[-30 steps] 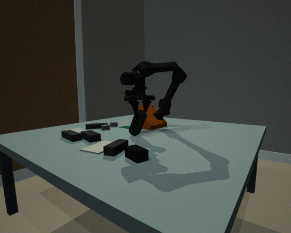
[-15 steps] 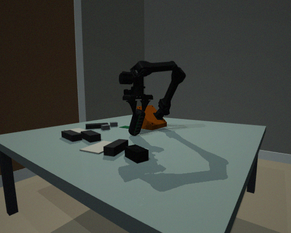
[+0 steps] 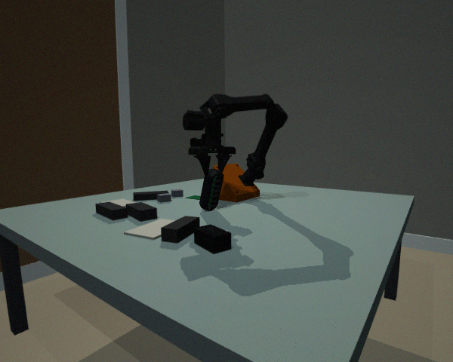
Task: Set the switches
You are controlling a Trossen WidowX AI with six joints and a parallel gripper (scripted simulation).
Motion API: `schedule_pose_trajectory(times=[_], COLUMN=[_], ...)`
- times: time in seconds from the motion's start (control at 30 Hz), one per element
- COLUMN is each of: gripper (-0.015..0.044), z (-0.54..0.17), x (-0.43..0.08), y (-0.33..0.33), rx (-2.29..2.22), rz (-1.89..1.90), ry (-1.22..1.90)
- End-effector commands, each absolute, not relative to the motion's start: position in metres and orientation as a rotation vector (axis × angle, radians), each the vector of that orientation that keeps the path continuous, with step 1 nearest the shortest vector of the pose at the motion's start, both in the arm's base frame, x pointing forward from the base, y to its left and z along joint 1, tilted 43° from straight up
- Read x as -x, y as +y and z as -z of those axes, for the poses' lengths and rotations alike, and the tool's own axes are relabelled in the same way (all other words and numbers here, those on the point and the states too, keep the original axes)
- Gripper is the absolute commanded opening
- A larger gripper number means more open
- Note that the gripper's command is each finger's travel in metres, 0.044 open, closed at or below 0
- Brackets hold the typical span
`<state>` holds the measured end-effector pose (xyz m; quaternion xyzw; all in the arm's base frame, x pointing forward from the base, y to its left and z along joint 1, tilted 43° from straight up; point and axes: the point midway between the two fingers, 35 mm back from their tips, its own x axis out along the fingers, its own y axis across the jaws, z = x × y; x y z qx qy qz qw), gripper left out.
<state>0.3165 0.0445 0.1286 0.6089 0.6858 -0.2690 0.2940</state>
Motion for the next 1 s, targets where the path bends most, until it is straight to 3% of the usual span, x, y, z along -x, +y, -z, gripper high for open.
schedule_pose_trajectory(times=[0.0,0.97], gripper=[0.0337,0.0338], z=[-0.123,-0.107], x=[-0.317,-0.319], y=[0.043,0.025], rx=[-1.603,-1.603], rz=[0.722,0.722], ry=[1.832,1.831])
